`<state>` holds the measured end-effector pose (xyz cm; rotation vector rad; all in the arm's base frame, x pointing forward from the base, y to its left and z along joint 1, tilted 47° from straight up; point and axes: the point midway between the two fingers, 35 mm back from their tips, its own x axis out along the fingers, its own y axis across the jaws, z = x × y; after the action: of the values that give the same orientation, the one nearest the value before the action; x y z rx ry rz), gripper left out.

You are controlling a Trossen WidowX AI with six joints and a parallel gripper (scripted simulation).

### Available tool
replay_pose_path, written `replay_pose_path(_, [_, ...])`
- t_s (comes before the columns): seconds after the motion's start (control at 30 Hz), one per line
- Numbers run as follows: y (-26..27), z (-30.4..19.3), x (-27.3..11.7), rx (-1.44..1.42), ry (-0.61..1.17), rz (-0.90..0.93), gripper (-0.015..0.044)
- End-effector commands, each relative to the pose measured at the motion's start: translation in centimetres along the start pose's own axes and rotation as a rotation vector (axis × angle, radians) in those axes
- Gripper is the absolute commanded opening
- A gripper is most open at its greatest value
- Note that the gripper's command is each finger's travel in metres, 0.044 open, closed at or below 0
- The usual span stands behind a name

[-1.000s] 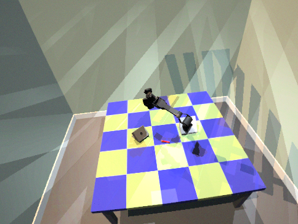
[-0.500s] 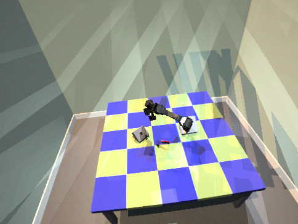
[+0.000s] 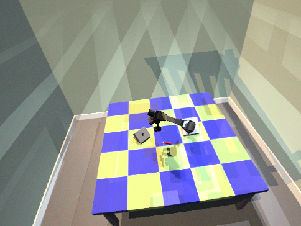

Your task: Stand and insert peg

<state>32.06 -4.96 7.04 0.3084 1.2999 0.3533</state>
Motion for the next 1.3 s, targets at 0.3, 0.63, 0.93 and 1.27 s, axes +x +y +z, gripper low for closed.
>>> replay_pose_path(0.3, [7.9,-4.8,1.0,0.262,0.219,0.257,0.0440])
replay_pose_path(0.63, [11.1,-6.8,0.6,0.390,0.330,0.343,0.0440])
replay_pose_path(0.93, [11.5,-7.0,1.8,0.390,0.329,0.340,0.0440])
replay_pose_path(1.27, [12.0,-7.3,3.3,0.390,0.328,0.338,0.0440])
